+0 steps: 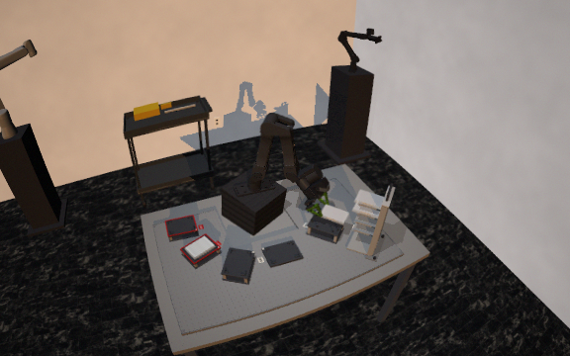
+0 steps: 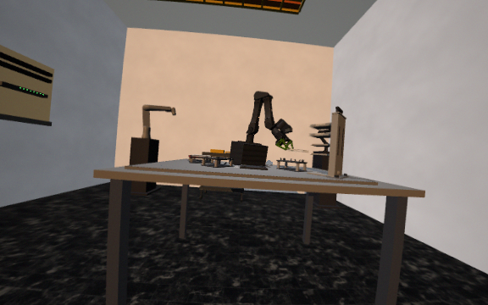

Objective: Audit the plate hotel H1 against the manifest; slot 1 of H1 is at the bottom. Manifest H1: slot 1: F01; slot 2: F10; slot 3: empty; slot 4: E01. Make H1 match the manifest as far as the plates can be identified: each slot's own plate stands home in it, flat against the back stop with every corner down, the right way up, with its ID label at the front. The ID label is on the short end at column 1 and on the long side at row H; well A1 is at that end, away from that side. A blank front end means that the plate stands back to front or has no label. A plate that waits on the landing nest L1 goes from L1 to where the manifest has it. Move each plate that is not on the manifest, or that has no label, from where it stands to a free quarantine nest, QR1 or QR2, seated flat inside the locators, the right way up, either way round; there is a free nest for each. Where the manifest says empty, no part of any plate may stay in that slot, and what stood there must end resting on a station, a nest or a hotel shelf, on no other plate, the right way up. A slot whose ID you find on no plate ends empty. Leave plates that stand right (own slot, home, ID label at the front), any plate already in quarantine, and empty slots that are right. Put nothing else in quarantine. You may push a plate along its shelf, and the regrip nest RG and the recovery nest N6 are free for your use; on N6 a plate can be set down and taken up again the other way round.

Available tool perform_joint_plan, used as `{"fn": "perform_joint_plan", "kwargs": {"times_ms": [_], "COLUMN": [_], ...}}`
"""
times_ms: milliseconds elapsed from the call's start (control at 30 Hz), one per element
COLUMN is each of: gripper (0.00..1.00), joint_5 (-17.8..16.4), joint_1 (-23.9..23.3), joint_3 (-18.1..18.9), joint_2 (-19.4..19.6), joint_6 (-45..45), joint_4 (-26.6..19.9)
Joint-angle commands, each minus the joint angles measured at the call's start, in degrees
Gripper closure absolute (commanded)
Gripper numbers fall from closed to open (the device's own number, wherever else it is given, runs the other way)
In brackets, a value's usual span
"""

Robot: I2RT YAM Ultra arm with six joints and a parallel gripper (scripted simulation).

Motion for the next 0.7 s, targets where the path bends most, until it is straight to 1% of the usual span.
{"fn": "perform_joint_plan", "kwargs": {"times_ms": [0,667], "gripper": [0.14,0.14], "joint_5": [-0.05,-0.78], "joint_1": [-0.09,-1.02], "joint_3": [1.45,5.28], "joint_2": [-0.09,2.22], "joint_6": [-0.26,-0.85], "joint_4": [0.19,-1.19]}}
